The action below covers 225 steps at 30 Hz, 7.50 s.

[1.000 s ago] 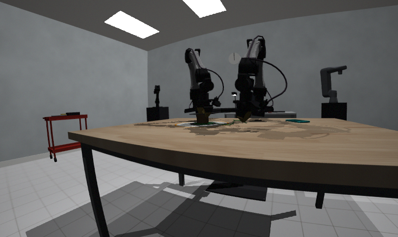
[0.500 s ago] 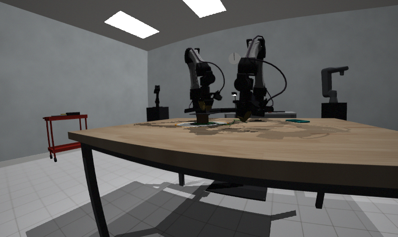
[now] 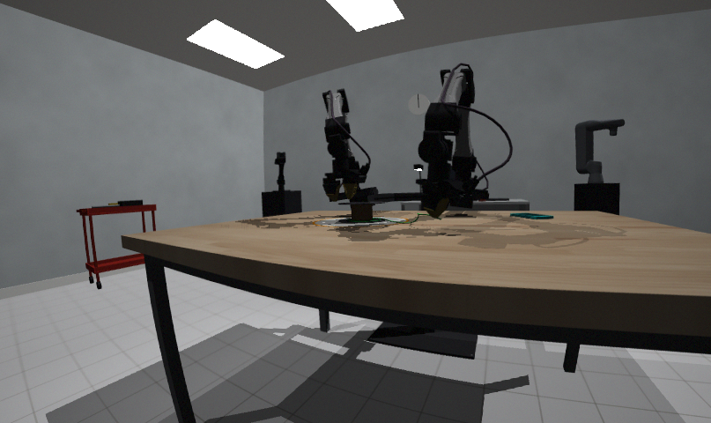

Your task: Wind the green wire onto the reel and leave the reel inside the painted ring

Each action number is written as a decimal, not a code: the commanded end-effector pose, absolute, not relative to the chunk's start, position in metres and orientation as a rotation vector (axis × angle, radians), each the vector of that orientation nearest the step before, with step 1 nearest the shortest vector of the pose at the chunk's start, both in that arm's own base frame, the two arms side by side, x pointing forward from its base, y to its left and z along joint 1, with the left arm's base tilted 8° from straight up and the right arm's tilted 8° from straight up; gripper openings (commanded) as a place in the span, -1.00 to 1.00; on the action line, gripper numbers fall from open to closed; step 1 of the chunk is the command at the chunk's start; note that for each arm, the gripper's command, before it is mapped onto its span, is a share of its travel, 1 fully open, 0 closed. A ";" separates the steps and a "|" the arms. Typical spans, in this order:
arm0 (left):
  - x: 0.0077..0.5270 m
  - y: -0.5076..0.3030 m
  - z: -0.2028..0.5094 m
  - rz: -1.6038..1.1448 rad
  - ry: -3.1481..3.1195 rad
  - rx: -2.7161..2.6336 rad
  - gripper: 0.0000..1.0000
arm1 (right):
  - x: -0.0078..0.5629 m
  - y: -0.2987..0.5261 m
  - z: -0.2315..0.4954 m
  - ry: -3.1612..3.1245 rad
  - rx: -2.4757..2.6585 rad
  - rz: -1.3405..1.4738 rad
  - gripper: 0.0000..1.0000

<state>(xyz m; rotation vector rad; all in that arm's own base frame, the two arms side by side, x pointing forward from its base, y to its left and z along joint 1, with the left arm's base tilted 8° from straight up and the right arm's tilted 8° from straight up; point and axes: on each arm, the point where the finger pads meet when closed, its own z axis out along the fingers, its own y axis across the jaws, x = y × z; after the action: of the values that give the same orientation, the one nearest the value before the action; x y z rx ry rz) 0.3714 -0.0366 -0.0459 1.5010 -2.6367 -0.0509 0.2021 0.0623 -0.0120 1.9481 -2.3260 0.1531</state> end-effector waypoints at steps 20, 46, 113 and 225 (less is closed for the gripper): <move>0.386 -0.041 -0.027 0.002 -2.701 1.527 -1.00 | 0.109 0.097 -0.018 -3.143 0.243 0.107 0.62; 0.383 -0.042 -0.026 0.002 -2.701 1.527 -1.00 | 0.127 0.091 -0.015 -2.863 -1.529 0.139 0.62; 0.369 -0.068 -0.029 0.062 -2.622 1.552 -1.00 | 0.171 0.058 -0.042 -3.169 -0.498 0.191 0.12; 0.365 -0.078 -0.030 0.134 -2.576 1.428 -1.00 | 0.107 0.090 -0.013 -3.090 0.578 0.136 0.62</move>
<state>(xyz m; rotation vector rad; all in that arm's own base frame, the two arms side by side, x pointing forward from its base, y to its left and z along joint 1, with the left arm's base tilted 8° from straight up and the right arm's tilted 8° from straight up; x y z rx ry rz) 0.3488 -0.0734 -0.0527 1.4213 -2.5044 0.0778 0.1118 0.0742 -0.0134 1.0217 -2.9247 0.0771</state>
